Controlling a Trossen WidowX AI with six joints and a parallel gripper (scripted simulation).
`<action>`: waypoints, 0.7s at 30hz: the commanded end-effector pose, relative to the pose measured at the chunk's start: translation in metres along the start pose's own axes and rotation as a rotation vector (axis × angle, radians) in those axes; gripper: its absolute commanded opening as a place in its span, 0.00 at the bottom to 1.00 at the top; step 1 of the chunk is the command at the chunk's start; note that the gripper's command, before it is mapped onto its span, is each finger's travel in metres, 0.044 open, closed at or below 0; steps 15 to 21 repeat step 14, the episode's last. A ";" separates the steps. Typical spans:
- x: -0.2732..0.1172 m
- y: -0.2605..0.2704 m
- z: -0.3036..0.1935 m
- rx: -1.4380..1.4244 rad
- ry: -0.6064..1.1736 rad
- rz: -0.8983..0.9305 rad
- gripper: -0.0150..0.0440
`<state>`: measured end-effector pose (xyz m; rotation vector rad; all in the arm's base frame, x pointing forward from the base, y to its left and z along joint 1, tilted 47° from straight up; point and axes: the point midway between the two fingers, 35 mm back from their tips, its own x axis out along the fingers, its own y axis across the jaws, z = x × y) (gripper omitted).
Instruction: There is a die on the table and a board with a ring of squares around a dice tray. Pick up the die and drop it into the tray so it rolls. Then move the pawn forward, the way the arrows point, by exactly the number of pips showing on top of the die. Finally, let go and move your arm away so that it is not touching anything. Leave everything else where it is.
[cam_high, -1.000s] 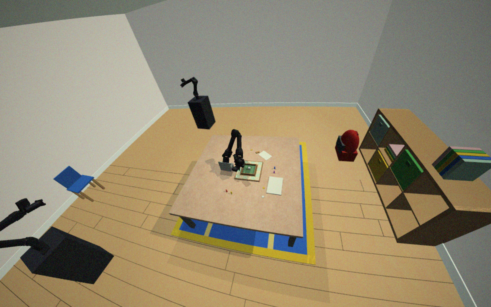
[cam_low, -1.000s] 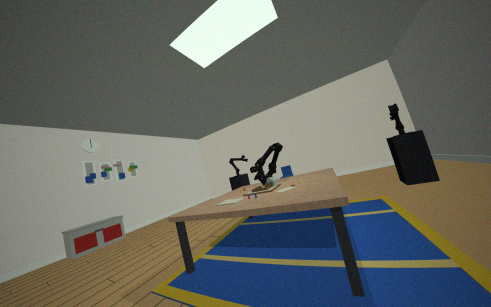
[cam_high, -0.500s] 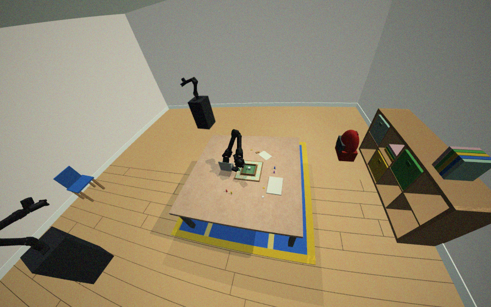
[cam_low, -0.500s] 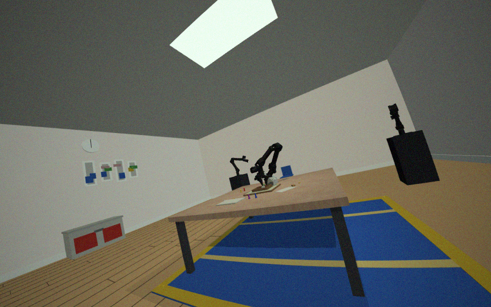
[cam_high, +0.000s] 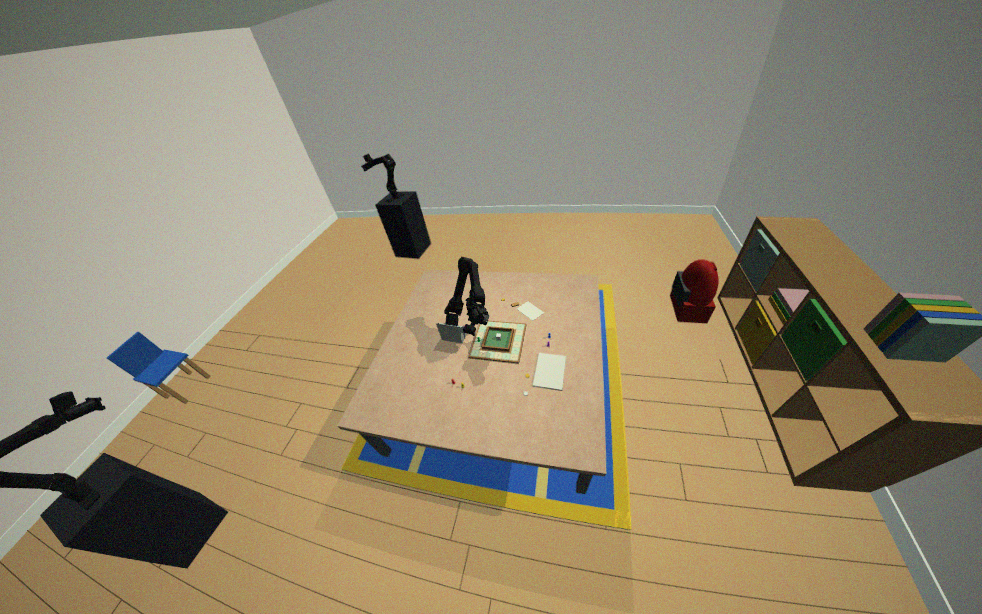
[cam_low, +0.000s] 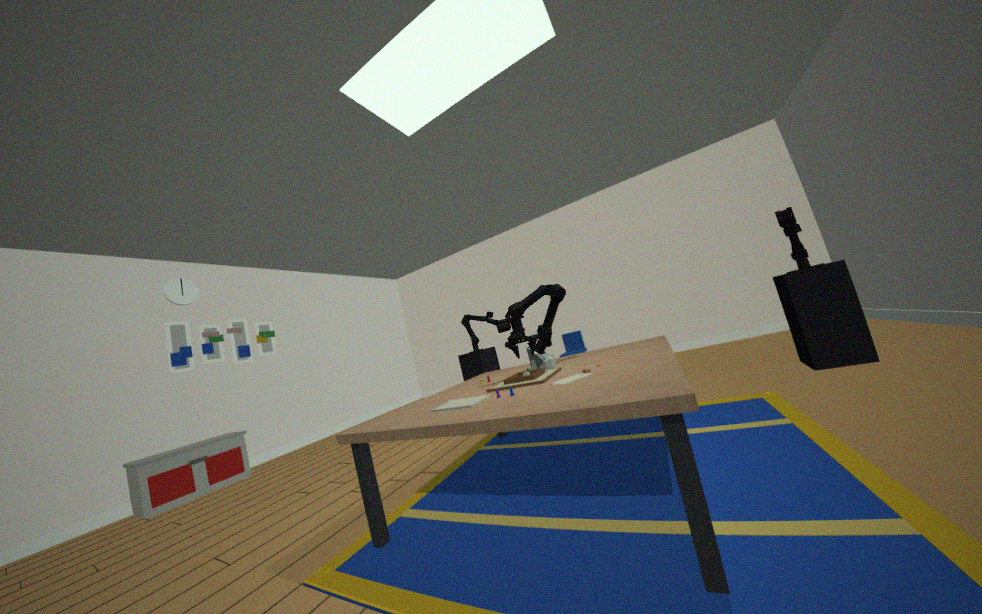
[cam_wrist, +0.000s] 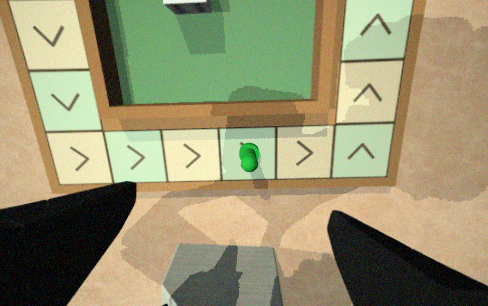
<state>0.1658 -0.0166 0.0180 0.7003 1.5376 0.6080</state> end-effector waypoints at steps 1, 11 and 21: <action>-0.051 0.017 0.001 -0.187 -0.011 -0.015 1.00; -0.043 0.014 0.003 -0.155 -0.014 -0.010 1.00; -0.043 0.014 0.003 -0.155 -0.014 -0.010 1.00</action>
